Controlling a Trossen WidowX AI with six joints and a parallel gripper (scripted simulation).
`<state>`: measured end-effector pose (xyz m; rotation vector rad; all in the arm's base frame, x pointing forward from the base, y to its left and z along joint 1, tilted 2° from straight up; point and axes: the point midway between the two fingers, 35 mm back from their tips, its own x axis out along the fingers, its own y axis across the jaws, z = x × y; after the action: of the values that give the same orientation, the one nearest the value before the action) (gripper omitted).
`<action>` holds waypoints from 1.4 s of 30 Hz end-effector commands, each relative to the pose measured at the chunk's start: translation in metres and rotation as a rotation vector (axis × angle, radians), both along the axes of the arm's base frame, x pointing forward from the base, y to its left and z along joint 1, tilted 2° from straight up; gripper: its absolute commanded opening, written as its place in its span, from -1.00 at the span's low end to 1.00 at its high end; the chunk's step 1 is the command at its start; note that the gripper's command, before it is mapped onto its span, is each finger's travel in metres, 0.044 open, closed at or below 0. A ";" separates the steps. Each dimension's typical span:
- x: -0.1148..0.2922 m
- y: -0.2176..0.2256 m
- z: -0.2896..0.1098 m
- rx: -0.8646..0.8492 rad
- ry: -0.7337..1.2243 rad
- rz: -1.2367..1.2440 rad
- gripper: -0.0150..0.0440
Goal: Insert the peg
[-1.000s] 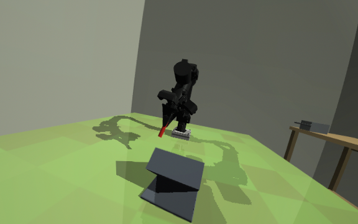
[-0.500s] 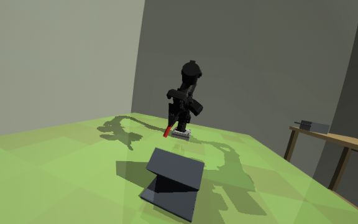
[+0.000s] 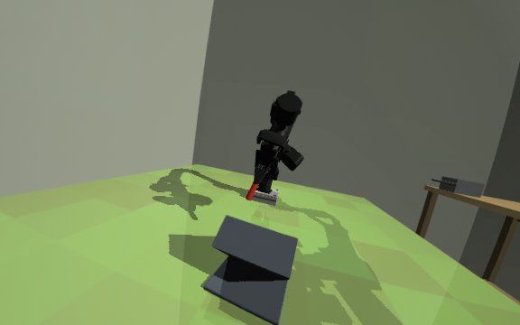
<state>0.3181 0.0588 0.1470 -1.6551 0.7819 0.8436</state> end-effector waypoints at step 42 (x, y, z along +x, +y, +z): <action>-0.001 0.044 -0.001 -0.074 -0.159 0.227 -0.49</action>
<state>0.3149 0.1019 0.1494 -1.8677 0.5337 0.8331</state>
